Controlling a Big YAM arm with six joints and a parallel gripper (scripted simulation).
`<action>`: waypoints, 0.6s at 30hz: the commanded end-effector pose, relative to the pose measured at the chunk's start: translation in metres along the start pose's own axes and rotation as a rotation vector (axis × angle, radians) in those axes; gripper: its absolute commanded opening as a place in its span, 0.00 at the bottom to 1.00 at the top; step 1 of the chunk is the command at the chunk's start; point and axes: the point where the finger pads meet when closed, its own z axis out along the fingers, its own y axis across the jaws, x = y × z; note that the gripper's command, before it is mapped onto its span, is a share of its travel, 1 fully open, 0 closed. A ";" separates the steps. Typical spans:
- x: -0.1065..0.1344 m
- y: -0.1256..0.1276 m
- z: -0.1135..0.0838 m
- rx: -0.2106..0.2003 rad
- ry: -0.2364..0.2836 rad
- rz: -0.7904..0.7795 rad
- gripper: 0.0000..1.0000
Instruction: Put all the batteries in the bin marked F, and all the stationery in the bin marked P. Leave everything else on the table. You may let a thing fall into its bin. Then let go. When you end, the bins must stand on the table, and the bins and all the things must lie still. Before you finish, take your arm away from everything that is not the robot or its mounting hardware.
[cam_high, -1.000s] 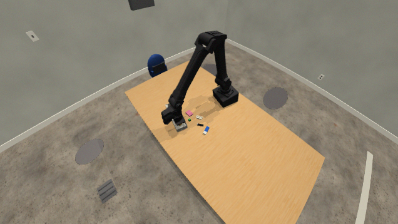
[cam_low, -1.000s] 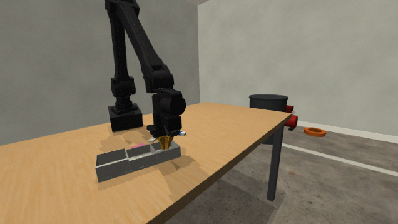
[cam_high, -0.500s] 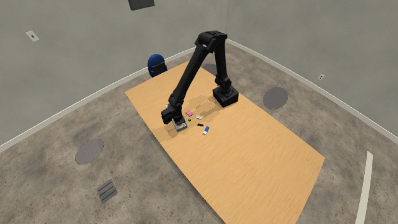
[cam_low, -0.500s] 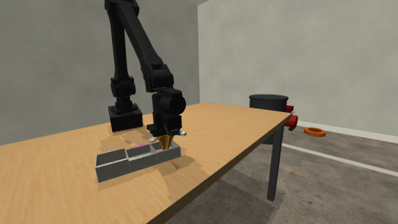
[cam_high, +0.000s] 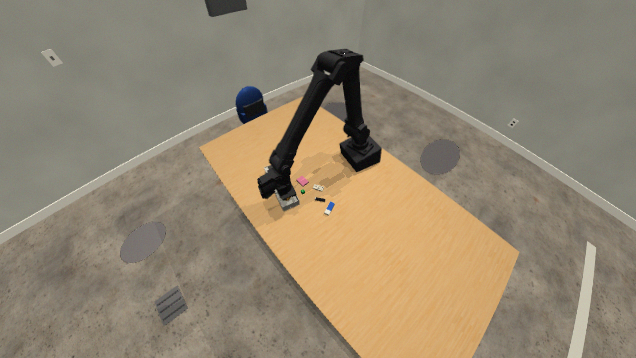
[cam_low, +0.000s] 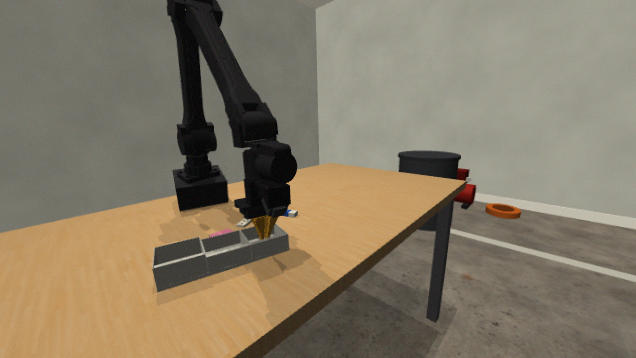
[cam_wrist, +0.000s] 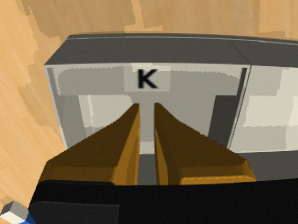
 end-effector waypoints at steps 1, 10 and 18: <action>-0.009 0.001 -0.015 -0.006 -0.028 0.001 0.08; -0.017 0.004 -0.019 -0.006 -0.024 0.001 0.08; -0.026 0.007 -0.047 -0.015 -0.067 0.002 0.08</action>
